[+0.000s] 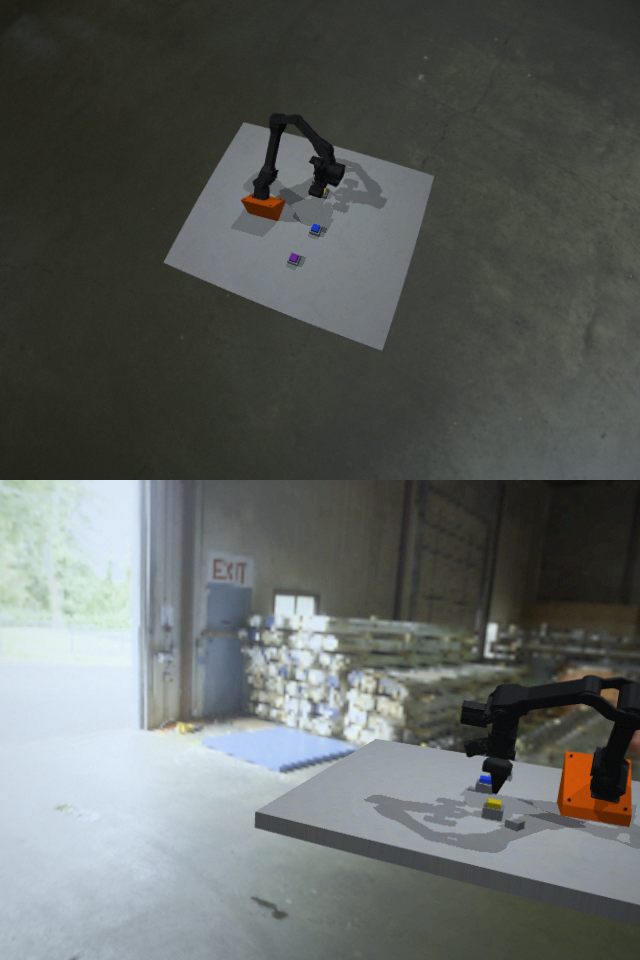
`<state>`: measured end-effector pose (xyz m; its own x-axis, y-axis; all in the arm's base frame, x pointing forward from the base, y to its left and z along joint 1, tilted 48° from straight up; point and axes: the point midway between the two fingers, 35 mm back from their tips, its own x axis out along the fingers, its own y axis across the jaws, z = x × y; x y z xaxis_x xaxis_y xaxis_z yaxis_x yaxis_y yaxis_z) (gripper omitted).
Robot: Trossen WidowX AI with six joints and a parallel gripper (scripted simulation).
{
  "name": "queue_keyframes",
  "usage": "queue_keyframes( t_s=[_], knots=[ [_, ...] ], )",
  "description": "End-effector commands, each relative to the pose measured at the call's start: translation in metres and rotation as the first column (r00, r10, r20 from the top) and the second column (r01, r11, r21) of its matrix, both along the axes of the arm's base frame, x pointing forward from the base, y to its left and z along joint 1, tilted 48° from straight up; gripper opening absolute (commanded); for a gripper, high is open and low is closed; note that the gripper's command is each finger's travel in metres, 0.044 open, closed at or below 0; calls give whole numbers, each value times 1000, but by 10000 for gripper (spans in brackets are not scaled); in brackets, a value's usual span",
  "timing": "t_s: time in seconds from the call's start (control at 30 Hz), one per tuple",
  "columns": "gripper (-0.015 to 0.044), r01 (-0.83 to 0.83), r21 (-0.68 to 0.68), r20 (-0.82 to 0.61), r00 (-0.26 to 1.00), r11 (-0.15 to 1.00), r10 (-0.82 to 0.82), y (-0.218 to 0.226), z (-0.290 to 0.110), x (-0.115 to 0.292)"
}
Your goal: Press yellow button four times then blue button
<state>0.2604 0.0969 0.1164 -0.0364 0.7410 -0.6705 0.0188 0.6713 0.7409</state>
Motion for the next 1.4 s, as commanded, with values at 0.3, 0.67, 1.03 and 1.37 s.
queue_keyframes(
  t_s=[0.3,0.67,1.03,1.37],
  knots=[
    [20,-7,-4,0,1000,1000,7,5,-4,-1],
    [20,-7,-3,0,1000,1000,7,18,-16,-2],
    [20,-7,-2,0,1000,1000,7,22,-19,-2],
    [20,-7,-2,0,1000,1000,7,22,-19,-2]
  ],
)
